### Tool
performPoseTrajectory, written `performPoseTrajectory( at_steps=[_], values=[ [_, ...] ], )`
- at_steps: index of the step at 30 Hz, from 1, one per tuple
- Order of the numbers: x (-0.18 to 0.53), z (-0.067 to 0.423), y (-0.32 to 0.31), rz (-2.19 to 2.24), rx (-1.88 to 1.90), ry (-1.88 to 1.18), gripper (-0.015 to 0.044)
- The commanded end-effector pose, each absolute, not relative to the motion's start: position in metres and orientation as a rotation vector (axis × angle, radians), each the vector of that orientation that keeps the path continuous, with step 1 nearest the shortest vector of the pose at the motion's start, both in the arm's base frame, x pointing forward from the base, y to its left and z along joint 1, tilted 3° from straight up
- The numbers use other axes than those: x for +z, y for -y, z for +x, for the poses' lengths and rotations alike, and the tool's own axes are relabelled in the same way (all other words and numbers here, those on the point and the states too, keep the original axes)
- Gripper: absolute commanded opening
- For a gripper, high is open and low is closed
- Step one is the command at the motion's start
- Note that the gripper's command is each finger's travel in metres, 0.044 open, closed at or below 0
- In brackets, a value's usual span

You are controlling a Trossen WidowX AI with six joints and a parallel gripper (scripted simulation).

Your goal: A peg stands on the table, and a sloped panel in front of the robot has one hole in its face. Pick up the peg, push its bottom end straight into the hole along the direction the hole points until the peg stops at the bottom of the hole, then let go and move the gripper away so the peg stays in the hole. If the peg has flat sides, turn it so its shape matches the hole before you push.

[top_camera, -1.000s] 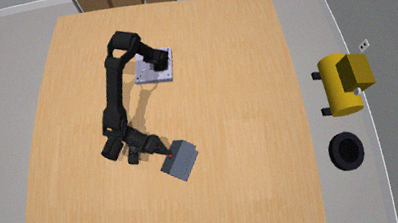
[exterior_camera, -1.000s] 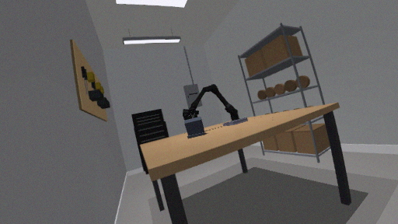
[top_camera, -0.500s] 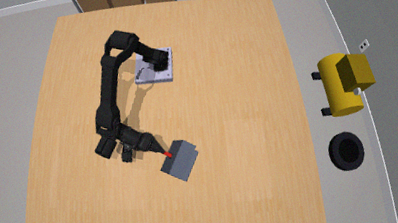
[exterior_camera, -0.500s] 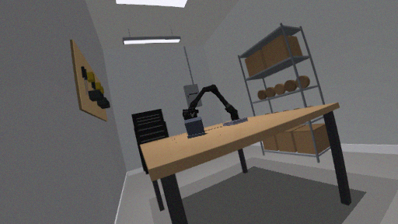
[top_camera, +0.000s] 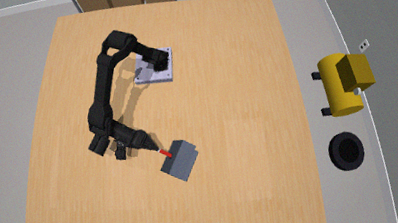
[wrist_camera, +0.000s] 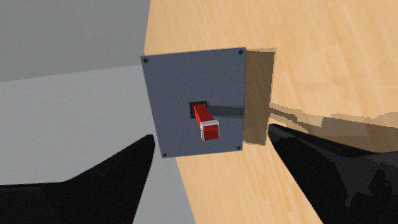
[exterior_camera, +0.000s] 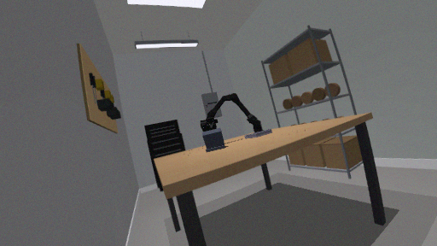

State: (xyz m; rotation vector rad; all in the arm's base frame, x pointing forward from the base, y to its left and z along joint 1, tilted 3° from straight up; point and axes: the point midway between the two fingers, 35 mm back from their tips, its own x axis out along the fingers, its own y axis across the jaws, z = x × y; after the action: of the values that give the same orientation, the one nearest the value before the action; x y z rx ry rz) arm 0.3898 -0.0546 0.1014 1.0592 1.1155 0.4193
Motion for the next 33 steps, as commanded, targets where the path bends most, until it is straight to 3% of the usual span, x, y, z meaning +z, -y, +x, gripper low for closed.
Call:
performPoseTrajectory(
  at_steps=[1,33],
  values=[
    [0.106,0.389,0.060,1.055,0.424,-1.109,0.0440],
    [0.126,0.364,0.097,1.065,0.424,-1.111,0.0440]
  ],
)
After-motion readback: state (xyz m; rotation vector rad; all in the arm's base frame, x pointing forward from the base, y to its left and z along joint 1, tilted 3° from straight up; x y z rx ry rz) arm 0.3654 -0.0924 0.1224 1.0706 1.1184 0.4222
